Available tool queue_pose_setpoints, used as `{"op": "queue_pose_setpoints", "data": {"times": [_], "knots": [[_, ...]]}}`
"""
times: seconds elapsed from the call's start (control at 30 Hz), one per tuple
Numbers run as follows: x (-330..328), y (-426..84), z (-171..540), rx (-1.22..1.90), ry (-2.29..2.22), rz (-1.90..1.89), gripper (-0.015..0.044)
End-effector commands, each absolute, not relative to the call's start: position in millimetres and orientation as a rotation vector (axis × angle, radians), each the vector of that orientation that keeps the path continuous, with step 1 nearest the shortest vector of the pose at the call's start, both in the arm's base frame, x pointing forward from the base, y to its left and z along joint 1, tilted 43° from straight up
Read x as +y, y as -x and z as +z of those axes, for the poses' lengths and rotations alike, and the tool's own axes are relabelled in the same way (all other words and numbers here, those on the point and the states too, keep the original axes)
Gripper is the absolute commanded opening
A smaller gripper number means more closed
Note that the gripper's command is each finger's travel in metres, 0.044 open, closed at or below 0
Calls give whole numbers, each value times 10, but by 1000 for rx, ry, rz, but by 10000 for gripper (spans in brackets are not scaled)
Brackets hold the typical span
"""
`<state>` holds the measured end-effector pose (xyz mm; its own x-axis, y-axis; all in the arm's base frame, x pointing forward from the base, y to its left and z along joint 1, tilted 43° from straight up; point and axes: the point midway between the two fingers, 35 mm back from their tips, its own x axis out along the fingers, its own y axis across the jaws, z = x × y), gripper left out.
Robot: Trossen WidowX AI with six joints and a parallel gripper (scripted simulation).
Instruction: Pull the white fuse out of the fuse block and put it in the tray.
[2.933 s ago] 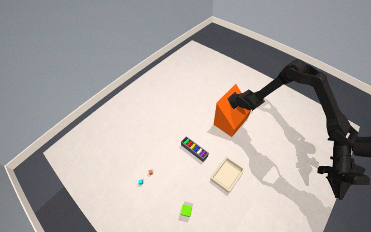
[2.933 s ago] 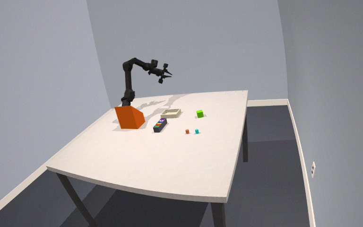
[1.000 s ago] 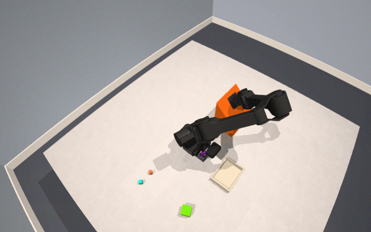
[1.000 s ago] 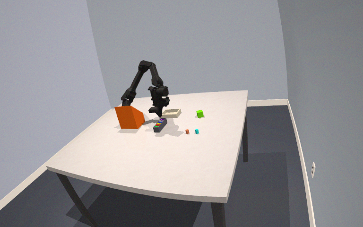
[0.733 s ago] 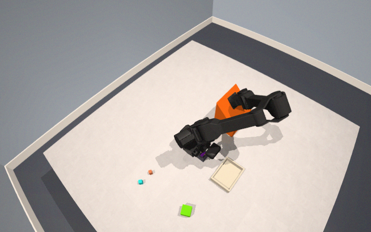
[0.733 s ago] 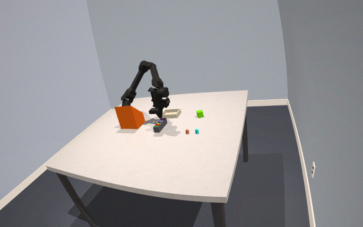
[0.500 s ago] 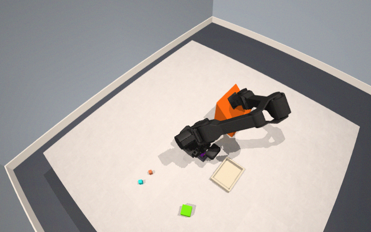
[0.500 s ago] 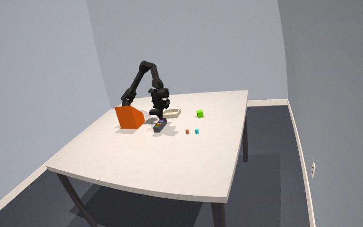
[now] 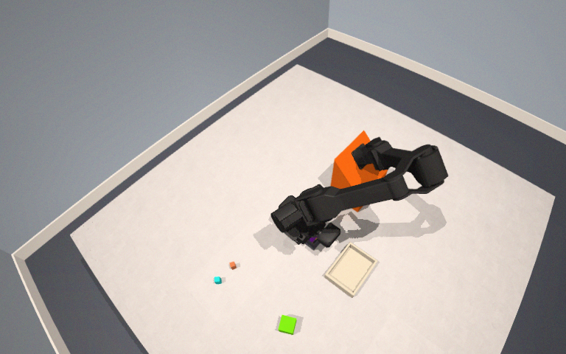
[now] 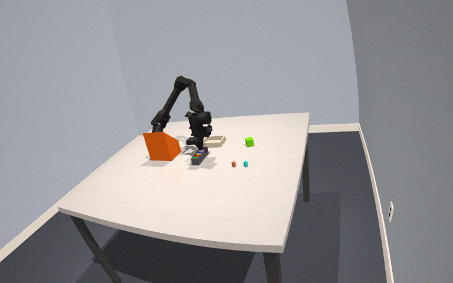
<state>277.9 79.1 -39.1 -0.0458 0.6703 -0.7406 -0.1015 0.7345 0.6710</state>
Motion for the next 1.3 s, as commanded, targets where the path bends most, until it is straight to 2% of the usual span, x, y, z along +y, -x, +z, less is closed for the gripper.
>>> {"op": "queue_pose_setpoints", "data": {"times": [0.0,0.63,1.0,1.27], "knots": [[798,-2776,-391,1498,-497,665,74],[866,-2771,-465,1498,-497,666,74],[856,-2779,-460,1496,-488,667,1],[841,-2781,-445,1496,-488,666,0]]}}
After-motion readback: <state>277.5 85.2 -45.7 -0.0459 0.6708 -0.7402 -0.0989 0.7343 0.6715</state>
